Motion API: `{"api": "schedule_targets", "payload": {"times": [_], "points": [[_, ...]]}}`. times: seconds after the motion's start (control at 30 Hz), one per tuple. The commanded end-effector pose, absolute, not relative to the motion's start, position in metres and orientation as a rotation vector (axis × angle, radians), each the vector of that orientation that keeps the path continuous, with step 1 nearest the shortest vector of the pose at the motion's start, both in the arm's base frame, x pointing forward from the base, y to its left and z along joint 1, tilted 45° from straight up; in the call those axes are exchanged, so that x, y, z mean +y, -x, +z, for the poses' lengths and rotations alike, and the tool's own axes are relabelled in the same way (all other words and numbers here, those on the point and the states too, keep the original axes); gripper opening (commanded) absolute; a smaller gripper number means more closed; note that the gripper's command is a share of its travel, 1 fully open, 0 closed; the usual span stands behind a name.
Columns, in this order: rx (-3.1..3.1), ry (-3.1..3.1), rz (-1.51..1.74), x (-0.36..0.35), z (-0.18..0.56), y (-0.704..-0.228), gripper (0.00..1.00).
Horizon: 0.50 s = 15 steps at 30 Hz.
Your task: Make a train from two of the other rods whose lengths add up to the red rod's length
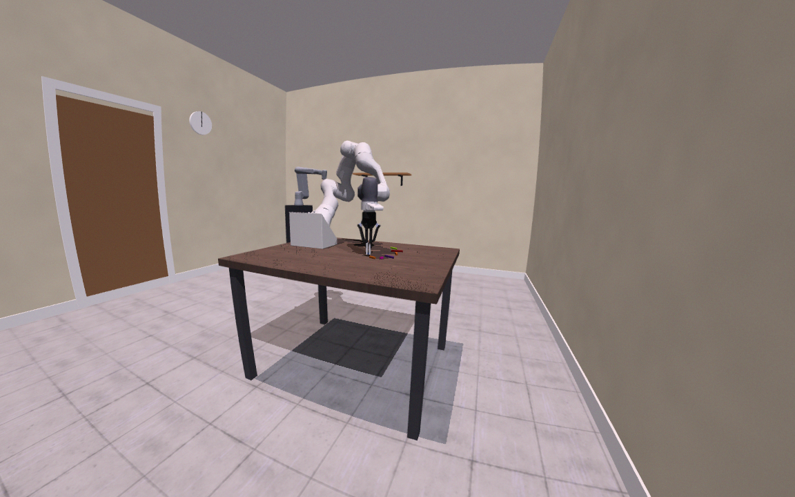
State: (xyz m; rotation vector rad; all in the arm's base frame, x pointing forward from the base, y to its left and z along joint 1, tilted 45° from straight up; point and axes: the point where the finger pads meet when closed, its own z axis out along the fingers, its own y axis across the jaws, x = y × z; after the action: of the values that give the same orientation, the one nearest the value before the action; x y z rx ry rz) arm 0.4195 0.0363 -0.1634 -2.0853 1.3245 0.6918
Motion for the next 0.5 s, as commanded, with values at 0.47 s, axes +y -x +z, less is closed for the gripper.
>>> {"api": "schedule_targets", "payload": {"times": [0.47], "points": [[1.319, 2.091, 0.683, 0.0409, -0.1710, -0.4193, 0.03]]}}
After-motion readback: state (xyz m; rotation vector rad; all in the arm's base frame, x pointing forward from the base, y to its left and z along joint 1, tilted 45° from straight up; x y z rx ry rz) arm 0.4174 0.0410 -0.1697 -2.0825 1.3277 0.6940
